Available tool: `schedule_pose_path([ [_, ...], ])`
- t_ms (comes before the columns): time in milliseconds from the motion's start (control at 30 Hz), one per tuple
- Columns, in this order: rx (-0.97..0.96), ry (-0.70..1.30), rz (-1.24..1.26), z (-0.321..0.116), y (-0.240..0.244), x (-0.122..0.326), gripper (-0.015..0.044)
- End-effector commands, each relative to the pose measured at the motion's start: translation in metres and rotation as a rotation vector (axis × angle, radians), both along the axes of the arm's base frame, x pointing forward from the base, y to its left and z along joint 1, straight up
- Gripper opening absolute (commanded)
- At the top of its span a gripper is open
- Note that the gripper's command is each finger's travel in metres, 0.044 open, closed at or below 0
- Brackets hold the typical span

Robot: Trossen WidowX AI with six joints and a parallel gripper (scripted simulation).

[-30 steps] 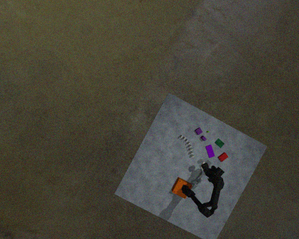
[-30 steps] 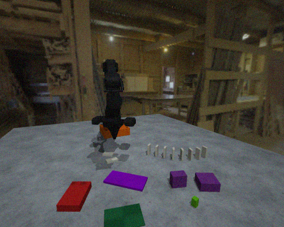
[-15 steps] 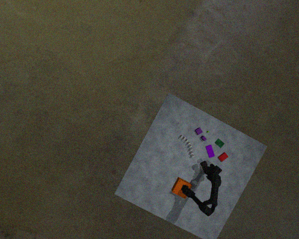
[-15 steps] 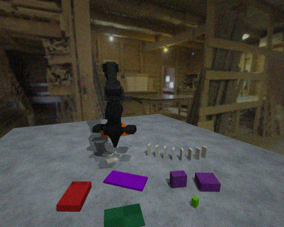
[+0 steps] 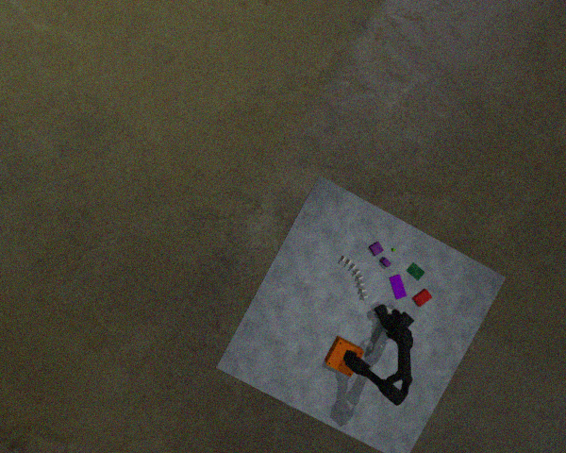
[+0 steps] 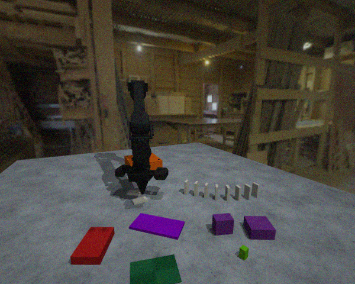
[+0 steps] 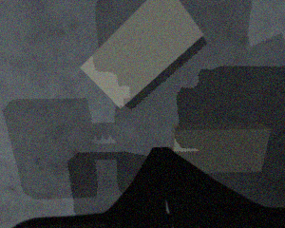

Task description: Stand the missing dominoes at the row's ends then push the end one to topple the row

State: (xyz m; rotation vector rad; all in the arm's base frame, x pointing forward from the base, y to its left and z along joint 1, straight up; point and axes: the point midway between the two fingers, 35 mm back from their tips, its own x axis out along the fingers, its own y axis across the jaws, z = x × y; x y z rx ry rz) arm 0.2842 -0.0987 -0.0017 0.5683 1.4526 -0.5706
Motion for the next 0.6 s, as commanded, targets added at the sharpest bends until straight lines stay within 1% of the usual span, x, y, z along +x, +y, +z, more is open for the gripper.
schedule_pose_path([
  [0,0.002,0.002,0.003,-0.001,-0.005,-0.006,0.0000],
  [333,0.001,0.003,0.003,-0.001,-0.018,-0.016,0.0000],
  [367,-0.002,0.003,-0.001,0.002,-0.015,-0.012,0.0000],
  [400,-0.002,0.003,-0.001,0.009,-0.018,-0.013,0.0000],
  [500,-0.002,0.003,0.001,0.055,-0.030,-0.025,0.0000],
  [567,-0.001,0.004,0.002,0.076,-0.034,-0.033,0.0000],
])
